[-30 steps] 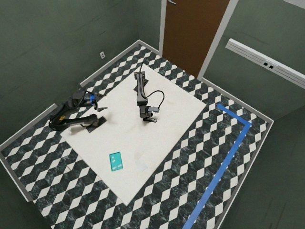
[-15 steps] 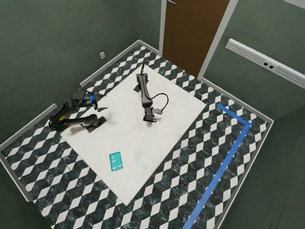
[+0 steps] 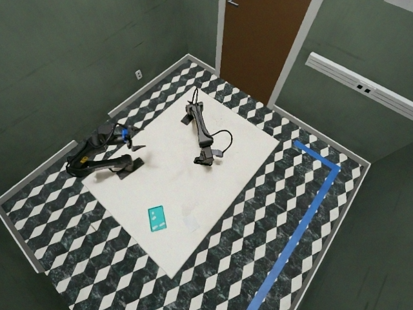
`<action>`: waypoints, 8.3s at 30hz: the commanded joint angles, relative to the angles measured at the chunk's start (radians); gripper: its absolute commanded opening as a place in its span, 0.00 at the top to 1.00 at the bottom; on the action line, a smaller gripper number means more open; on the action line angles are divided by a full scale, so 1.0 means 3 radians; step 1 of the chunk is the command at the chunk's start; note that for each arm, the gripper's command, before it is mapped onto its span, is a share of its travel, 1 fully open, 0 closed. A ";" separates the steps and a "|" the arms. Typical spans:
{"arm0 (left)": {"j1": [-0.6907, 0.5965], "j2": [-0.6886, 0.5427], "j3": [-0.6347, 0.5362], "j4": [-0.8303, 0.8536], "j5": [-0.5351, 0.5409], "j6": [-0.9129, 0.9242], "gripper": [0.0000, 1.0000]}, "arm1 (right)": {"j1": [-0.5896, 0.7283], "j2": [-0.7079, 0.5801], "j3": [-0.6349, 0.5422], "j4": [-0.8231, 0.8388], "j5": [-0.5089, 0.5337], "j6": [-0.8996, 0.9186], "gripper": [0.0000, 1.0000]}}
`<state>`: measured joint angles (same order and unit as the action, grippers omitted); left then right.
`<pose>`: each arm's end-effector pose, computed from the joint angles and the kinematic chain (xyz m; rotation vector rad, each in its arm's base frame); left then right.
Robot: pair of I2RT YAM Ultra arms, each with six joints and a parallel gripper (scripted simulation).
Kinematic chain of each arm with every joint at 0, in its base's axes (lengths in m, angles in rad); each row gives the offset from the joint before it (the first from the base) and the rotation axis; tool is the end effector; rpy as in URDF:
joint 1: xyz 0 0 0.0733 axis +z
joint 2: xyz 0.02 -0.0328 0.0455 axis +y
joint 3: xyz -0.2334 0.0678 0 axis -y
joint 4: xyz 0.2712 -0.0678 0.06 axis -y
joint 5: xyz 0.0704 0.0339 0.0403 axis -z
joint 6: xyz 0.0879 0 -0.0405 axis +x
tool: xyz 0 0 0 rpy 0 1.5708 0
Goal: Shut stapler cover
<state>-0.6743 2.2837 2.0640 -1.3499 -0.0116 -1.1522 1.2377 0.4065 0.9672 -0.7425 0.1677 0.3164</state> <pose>0.3531 -0.2796 0.1365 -0.7412 3.0427 0.0096 0.0644 0.1447 0.3775 -0.7071 1.7164 0.9706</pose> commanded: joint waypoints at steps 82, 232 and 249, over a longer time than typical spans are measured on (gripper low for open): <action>0.0232 -0.0591 -0.0382 0.0469 0.0317 0.2673 0.00 | -0.0539 0.0642 -0.0784 0.1563 -0.0355 -0.0098 0.00; 0.0354 -0.1257 -0.2212 0.2268 0.0747 0.5429 1.00 | -0.0787 0.0878 -0.1092 0.1989 -0.0471 -0.0097 0.00; 0.0344 -0.1225 -0.2208 0.2290 0.0745 0.5426 1.00 | -0.0787 0.0878 -0.1092 0.1989 -0.0471 -0.0097 0.00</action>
<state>-0.5632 1.9060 1.3987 -0.6712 0.2123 0.4816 1.0054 0.6670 0.6407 -0.1631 0.0277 0.2886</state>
